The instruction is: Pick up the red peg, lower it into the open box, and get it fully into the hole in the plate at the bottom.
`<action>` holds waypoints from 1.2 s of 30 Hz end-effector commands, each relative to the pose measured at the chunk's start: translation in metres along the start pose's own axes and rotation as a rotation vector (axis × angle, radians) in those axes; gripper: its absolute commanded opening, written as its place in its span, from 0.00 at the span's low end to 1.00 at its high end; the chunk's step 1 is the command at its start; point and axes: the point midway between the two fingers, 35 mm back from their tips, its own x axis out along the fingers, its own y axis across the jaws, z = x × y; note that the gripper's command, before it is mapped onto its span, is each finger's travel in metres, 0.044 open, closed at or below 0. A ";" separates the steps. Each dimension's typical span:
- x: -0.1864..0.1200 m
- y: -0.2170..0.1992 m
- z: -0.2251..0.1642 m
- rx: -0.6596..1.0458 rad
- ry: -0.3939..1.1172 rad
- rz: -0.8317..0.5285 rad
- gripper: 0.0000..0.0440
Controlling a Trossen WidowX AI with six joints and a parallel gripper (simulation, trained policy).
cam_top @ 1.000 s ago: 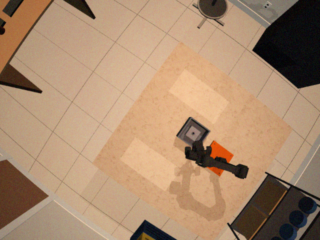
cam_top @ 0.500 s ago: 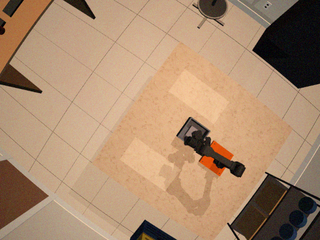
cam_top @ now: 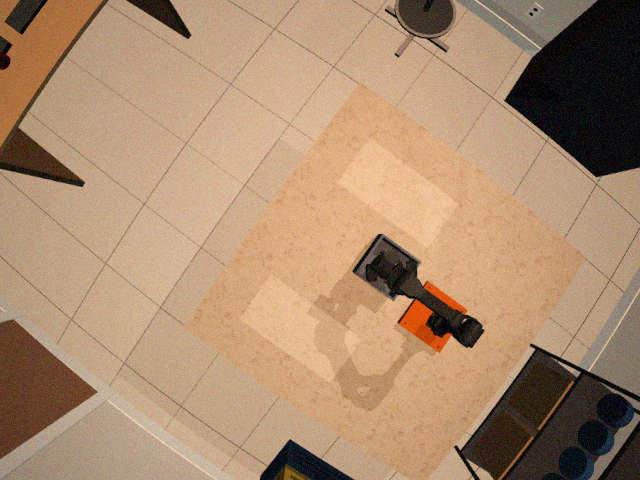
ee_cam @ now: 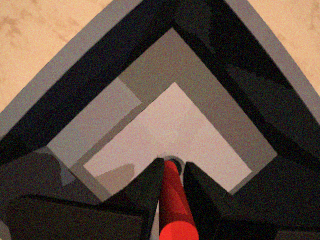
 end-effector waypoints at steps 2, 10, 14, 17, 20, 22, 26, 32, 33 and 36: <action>0.013 0.001 0.000 -0.019 0.039 0.001 0.30; 0.014 0.013 0.015 -0.062 0.063 0.038 0.55; 0.009 0.021 0.019 -0.076 0.085 0.056 0.76; 0.005 0.030 0.023 -0.084 0.103 0.078 0.94; -0.001 0.039 0.026 -0.089 0.121 0.108 1.00; -0.006 0.045 0.030 -0.100 0.127 0.127 1.00; -0.017 0.059 0.035 -0.122 0.134 0.171 1.00; -0.034 0.081 0.041 -0.149 0.133 0.240 1.00; -0.036 0.085 0.042 -0.153 0.132 0.251 1.00; -0.037 0.084 0.051 -0.140 0.121 0.238 1.00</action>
